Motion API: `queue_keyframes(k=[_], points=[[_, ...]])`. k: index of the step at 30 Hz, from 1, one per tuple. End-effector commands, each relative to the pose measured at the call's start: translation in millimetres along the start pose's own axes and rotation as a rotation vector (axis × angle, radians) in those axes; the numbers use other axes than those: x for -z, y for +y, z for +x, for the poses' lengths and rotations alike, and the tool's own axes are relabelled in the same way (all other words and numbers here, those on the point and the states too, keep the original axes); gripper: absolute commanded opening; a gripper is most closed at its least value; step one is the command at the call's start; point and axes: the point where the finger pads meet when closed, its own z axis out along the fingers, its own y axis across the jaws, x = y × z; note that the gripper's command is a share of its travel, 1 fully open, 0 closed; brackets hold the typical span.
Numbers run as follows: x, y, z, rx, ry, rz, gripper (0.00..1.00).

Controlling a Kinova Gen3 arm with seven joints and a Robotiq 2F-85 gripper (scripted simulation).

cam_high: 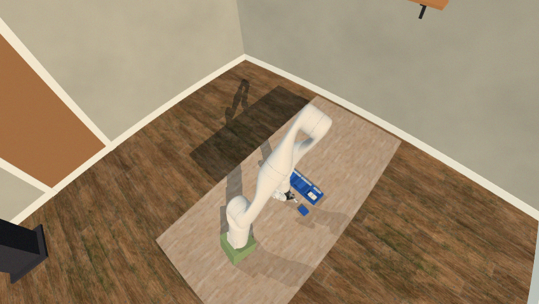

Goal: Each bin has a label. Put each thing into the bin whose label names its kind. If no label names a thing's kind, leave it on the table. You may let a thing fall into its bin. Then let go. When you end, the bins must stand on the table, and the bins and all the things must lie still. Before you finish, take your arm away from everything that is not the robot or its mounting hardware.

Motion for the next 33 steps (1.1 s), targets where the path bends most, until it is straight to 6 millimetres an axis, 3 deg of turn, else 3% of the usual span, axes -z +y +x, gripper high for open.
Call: queue_keyframes(k=[1,10,33], points=[[16.6,1.0,-3.5,0.014,-0.008,0.002,0.11],[39.9,1.0,-7.6,0.012,-0.016,0.002,0.11],[39.2,0.0,-5.3,0.011,-0.013,0.006,0.11]])
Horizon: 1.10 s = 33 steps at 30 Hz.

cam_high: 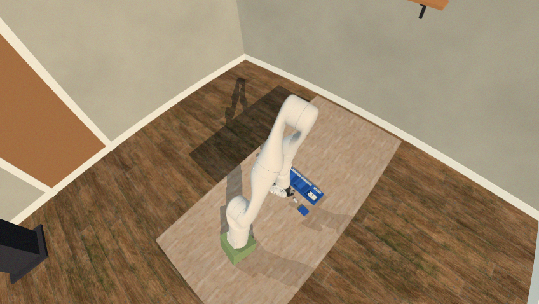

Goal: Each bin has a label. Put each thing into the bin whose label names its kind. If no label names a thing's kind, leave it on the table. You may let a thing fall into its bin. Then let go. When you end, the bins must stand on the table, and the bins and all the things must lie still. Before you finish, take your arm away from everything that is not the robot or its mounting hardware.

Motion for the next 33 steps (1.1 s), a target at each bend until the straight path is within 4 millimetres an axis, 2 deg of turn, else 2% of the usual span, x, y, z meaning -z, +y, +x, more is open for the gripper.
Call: queue_keyframes(k=[1,22,25,27,33], points=[[0.7,0.4,-1.6,0.001,-0.002,-0.001,0.11],[-6.1,-1.2,-0.2,-0.001,-0.002,0.003,0.11],[-4.8,2.1,-20.9,-0.148,-0.007,-0.005,0.11],[-4.8,2.1,-20.9,-0.148,-0.007,-0.005,0.11],[-6.0,2.4,-54.3,-0.457,0.0,0.002,0.11]])
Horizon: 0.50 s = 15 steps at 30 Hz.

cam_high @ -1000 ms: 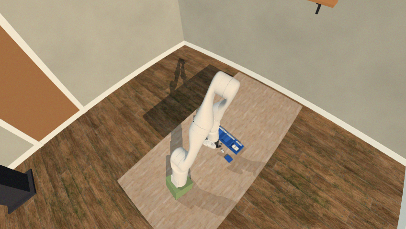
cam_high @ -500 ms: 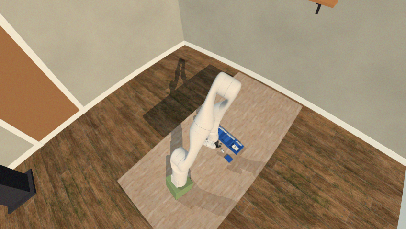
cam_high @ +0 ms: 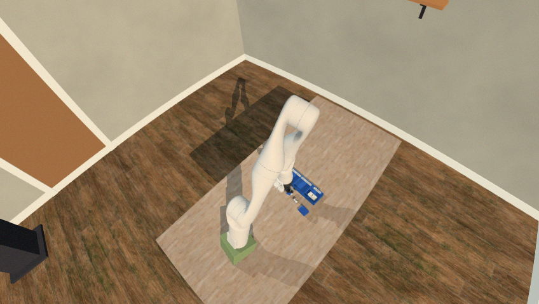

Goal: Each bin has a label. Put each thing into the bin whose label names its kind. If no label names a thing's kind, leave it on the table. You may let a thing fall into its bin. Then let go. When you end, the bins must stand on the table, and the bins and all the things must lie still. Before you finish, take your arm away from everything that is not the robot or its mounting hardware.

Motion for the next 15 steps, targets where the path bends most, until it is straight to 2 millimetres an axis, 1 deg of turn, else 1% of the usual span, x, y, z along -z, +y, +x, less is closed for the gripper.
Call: queue_keyframes(k=[1,9,11,15], points=[[-1.1,11.0,-21.4,-0.147,0.026,0.011,0.11],[-2.2,31.1,-64.5,-0.518,0.019,0.013,0.11],[-2.2,31.1,-64.5,-0.518,0.019,0.013,0.11],[-2.8,41.2,-86.2,-0.73,0.022,0.016,0.11]])
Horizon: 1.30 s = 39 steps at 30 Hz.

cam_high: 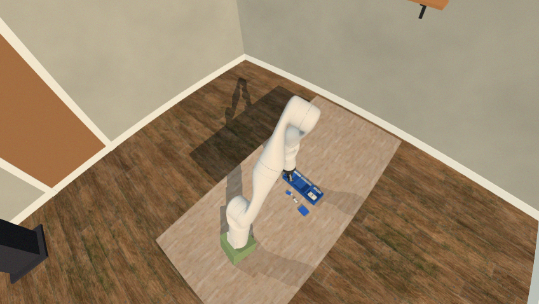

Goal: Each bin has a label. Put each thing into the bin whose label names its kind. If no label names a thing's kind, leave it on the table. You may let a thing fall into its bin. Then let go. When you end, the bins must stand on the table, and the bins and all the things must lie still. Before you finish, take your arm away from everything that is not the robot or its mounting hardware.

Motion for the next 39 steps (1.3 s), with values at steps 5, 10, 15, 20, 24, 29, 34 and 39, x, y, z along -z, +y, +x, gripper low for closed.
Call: queue_keyframes(k=[5,10,15,20,24,29,34,39], points=[[-4.0,25.9,-20.2,-0.337,0.025,0.03,0.11],[-4.3,26.5,-20.8,-0.573,0.024,0.033,0.11],[-2.8,27.5,-19.9,-0.769,0.023,0.032,0.11],[-2.8,28.3,-20.1,-0.986,0.019,0.034,0.11],[-2.7,33.9,-23.2,-0.975,0.013,0.027,0.11],[-3.1,33.9,-20.8,-0.974,0.014,0.031,0.11],[-3.0,33.5,-21.2,-0.97,0.016,0.03,0.11],[-3.0,31.0,-22.9,-0.964,0.016,0.031,0.11]])
